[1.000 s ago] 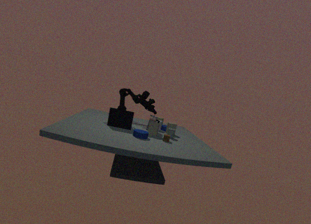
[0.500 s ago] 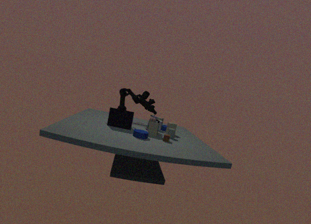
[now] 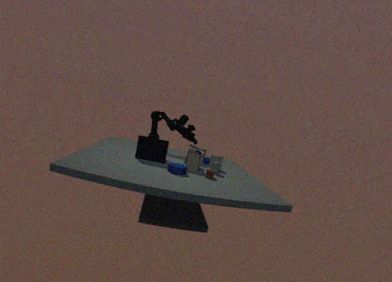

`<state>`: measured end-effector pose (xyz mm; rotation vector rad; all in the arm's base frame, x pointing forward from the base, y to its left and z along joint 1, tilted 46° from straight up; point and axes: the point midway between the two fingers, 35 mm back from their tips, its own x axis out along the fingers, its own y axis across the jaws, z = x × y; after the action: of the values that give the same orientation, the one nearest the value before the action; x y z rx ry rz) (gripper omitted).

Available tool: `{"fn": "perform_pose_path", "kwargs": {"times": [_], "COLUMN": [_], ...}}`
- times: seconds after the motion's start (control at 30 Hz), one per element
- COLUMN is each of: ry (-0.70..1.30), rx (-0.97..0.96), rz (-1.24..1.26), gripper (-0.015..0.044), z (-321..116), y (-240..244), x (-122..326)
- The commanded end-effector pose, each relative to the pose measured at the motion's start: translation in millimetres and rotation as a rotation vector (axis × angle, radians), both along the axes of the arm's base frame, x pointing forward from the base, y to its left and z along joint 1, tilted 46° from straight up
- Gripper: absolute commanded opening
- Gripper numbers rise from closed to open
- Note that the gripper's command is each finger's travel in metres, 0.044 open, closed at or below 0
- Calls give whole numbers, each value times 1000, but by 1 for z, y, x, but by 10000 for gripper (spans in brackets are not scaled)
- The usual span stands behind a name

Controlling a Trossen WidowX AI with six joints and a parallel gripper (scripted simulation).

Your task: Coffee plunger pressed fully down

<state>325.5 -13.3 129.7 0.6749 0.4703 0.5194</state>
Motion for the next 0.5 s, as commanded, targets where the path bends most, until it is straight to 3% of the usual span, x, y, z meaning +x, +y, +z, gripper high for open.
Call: {"fn": "perform_pose_path", "kwargs": {"times": [0.0,0.47], "ry": [15,2], "rx": [12,2], "rz": [13,1], "gripper": [119,119], "z": [-3,-1], "y": [3,0], "x": [-1,0]}}
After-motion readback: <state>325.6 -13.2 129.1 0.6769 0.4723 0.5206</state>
